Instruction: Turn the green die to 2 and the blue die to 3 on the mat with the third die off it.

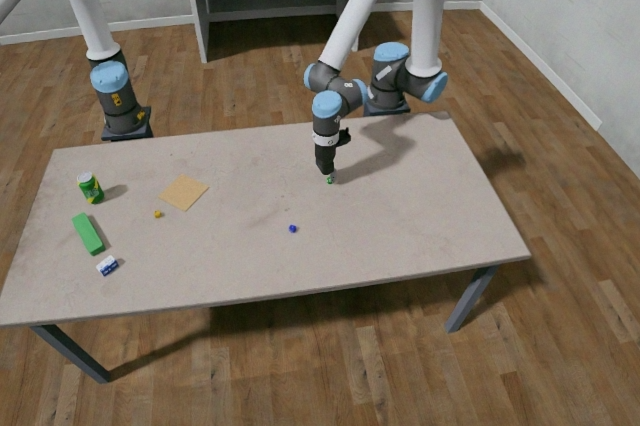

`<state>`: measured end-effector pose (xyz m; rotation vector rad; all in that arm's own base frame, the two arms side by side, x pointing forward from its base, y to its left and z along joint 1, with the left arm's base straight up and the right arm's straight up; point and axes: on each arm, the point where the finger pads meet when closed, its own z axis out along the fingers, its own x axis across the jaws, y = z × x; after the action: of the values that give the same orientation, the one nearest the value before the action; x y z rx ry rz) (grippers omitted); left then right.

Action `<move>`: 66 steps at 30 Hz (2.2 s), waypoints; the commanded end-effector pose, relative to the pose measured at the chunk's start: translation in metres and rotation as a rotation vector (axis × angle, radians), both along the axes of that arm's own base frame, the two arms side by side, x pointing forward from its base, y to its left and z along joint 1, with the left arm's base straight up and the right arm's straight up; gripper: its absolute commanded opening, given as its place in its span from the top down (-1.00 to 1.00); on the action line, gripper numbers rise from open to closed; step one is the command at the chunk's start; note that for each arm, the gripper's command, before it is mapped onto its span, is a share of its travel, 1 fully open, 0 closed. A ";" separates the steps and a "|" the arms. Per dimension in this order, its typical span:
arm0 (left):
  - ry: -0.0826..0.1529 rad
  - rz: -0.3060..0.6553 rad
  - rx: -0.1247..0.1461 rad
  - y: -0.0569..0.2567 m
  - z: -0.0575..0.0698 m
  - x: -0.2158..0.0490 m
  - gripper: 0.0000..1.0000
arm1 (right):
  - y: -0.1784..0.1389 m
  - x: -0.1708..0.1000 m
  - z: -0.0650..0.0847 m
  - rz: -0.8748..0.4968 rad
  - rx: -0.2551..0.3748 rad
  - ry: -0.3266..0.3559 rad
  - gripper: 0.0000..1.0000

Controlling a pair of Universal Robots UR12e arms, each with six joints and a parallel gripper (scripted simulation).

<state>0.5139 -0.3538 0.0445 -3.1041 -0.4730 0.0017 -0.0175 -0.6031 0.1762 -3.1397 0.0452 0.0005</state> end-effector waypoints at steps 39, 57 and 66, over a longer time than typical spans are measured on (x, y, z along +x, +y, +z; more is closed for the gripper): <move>-0.001 0.000 -0.002 -0.001 -0.025 0.001 -0.40 | -0.001 0.000 0.001 0.000 -0.002 0.000 -1.00; -0.001 0.000 -0.002 -0.001 -0.025 0.001 0.19 | -0.001 0.000 0.001 0.000 -0.002 0.000 -1.00; -0.001 0.000 -0.002 -0.001 -0.025 0.001 0.19 | -0.001 0.000 0.001 0.000 -0.002 0.000 -1.00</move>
<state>0.5139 -0.3538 0.0187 -3.1043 -0.4730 0.0015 -0.0175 -0.6031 0.1762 -3.1397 0.0452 0.0005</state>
